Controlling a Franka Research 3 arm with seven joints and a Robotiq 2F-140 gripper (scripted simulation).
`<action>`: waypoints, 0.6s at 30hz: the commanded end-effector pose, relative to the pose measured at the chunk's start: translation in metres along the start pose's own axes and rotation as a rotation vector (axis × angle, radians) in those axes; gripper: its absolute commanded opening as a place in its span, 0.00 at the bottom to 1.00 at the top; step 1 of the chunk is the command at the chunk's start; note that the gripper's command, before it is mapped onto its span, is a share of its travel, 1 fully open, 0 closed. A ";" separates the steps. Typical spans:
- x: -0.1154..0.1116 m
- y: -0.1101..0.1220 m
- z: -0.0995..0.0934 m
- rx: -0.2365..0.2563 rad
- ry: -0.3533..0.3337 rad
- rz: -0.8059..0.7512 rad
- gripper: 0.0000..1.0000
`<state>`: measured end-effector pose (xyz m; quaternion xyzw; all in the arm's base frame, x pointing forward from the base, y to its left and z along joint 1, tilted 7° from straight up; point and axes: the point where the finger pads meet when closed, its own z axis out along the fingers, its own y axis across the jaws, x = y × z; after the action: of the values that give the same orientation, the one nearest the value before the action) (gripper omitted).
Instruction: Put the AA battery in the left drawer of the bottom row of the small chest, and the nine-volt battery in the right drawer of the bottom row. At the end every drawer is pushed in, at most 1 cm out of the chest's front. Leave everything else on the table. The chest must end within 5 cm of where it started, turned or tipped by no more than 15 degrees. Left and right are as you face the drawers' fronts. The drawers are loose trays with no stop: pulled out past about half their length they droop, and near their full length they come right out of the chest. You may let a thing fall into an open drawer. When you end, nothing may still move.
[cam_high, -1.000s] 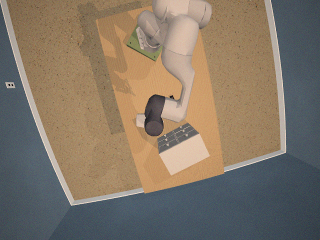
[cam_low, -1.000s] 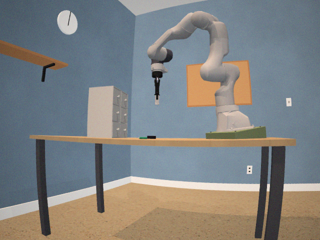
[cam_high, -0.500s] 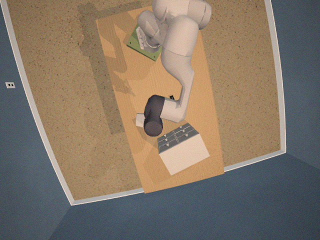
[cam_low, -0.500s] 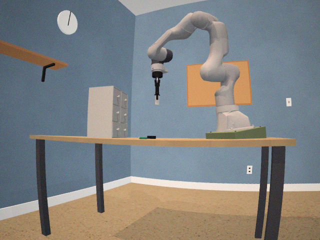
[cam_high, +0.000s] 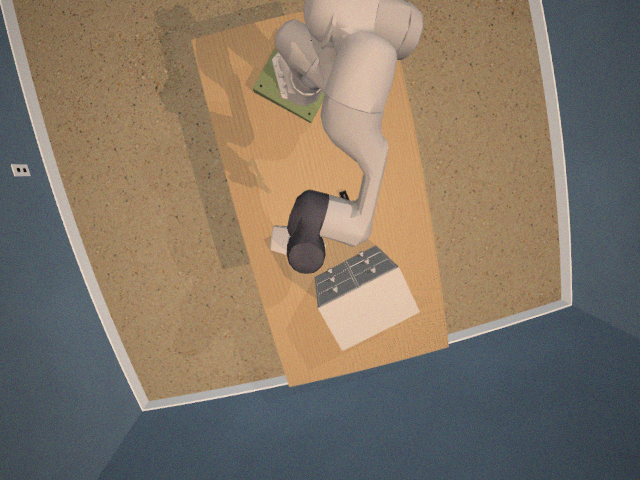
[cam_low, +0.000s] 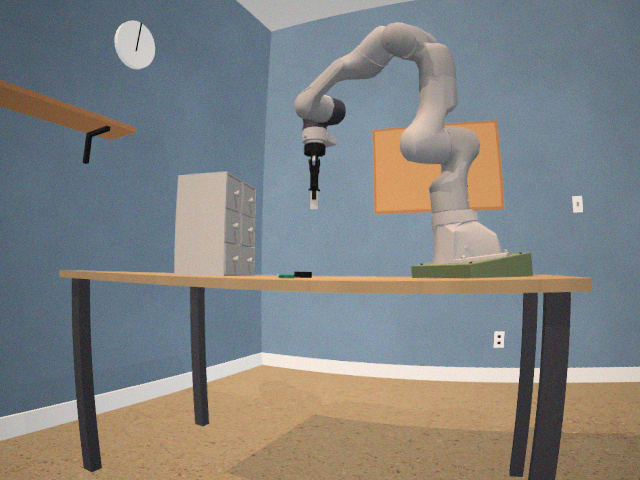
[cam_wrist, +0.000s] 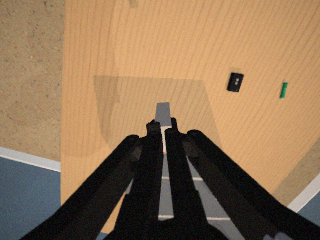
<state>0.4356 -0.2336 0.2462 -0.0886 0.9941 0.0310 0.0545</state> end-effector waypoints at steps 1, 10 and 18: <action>0.000 -0.001 0.000 -0.002 -0.001 0.046 0.00; 0.000 -0.001 0.000 -0.002 -0.001 0.046 0.00; 0.000 -0.003 0.000 -0.003 -0.001 0.084 0.00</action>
<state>0.4355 -0.2359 0.2458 -0.0637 0.9960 0.0329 0.0538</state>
